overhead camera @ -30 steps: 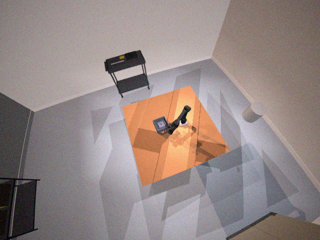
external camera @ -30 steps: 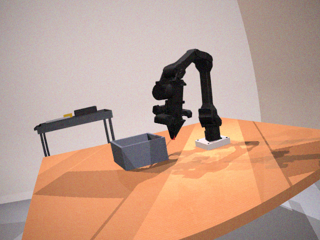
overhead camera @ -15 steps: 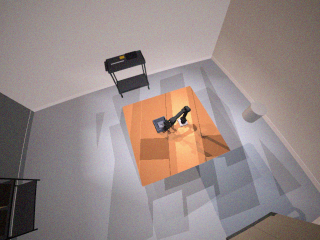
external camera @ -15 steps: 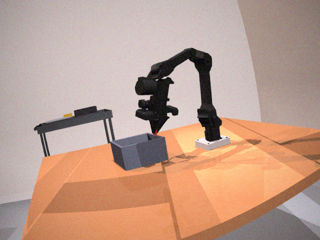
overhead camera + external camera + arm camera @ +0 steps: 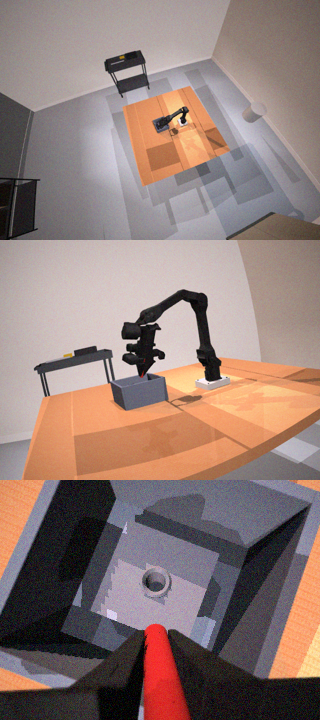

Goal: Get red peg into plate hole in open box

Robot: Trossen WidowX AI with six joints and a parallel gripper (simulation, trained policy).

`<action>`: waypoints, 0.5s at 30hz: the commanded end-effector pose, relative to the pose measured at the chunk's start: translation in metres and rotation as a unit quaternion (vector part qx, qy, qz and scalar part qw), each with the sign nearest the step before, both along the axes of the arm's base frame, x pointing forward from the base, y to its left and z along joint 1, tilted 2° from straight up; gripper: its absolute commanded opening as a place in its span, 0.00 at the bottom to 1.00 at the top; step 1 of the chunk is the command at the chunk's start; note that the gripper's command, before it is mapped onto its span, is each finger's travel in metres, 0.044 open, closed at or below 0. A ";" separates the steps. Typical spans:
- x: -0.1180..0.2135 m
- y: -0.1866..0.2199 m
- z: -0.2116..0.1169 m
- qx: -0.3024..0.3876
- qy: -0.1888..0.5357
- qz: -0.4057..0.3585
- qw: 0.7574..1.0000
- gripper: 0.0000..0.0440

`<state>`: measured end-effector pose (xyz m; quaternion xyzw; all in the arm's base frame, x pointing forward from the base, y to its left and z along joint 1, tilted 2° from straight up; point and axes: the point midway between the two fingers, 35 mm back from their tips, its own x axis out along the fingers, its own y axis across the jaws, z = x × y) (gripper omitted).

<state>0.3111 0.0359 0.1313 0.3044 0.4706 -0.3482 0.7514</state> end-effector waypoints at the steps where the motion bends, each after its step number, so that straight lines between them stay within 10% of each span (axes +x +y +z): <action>1: 0.008 -0.009 -0.005 0.000 0.004 0.006 1.000 0.00; 15: 0.028 -0.034 -0.035 0.007 0.037 0.061 0.997 0.00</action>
